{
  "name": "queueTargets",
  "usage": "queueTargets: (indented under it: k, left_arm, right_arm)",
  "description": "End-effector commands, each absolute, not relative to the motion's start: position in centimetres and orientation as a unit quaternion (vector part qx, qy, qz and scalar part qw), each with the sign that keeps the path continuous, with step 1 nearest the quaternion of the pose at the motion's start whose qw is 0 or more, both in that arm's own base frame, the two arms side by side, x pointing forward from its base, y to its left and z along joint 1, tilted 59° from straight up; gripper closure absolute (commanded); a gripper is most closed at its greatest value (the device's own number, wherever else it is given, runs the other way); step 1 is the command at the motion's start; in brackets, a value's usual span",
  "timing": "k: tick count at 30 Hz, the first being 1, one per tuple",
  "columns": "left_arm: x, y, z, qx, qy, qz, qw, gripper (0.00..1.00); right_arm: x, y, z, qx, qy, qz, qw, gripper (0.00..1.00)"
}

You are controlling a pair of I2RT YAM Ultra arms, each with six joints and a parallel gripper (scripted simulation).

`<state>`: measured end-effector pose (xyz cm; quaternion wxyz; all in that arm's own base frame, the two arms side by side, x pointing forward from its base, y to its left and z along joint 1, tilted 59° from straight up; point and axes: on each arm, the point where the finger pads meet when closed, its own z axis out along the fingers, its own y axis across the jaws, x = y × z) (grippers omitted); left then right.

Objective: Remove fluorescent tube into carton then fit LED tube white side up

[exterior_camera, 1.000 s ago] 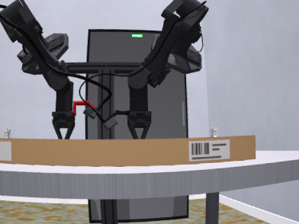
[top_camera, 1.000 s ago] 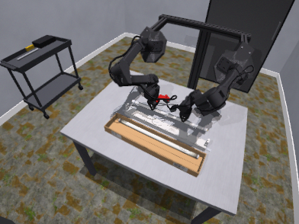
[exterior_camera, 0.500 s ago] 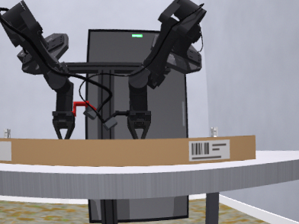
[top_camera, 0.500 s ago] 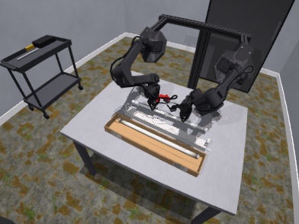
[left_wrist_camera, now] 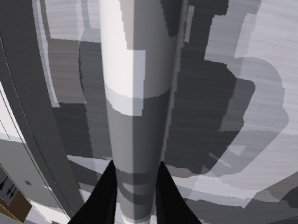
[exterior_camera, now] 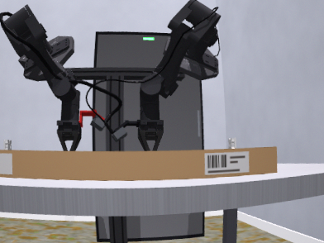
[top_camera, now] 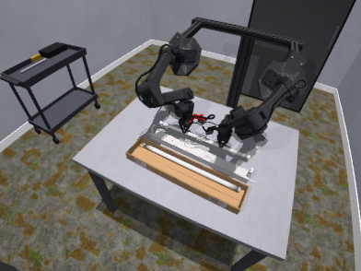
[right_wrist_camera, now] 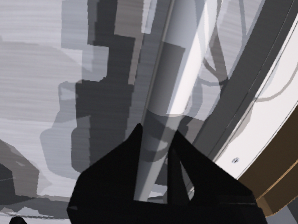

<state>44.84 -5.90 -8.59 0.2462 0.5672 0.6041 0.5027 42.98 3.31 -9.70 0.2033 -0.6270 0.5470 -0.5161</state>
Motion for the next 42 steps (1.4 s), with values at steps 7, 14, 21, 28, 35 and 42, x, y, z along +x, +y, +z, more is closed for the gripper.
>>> queueTargets:
  k: [7, 14, 21, 28, 35, 42]
  left_arm:
    - [44.3, -7.0, -8.7, 0.580, 0.588, 0.505, 0.251, 0.89]
    - [45.6, -7.7, -8.7, 0.575, 0.585, 0.505, 0.268, 0.89]
    - [45.6, -7.4, -8.9, 0.579, 0.586, 0.502, 0.263, 0.89]
    - [45.8, -7.1, -9.4, 0.582, 0.586, 0.500, 0.258, 0.89]
    - [45.5, -6.5, -9.7, 0.585, 0.589, 0.499, 0.250, 0.89]
    - [46.2, -6.4, -10.1, 0.584, 0.589, 0.499, 0.252, 0.89]
  right_arm:
    - [42.3, 3.8, -10.5, -0.640, 0.534, -0.513, 0.206, 0.89]
    - [43.4, 3.1, -10.7, -0.632, 0.540, -0.516, 0.204, 0.89]
    - [43.5, 3.1, -10.9, -0.637, 0.539, -0.513, 0.201, 0.89]
    - [43.8, 3.5, -11.2, -0.640, 0.536, -0.512, 0.204, 0.89]
    - [43.9, 3.8, -11.3, -0.642, 0.534, -0.511, 0.206, 0.89]
    - [44.4, 3.0, -11.6, -0.639, 0.537, -0.512, 0.203, 0.89]
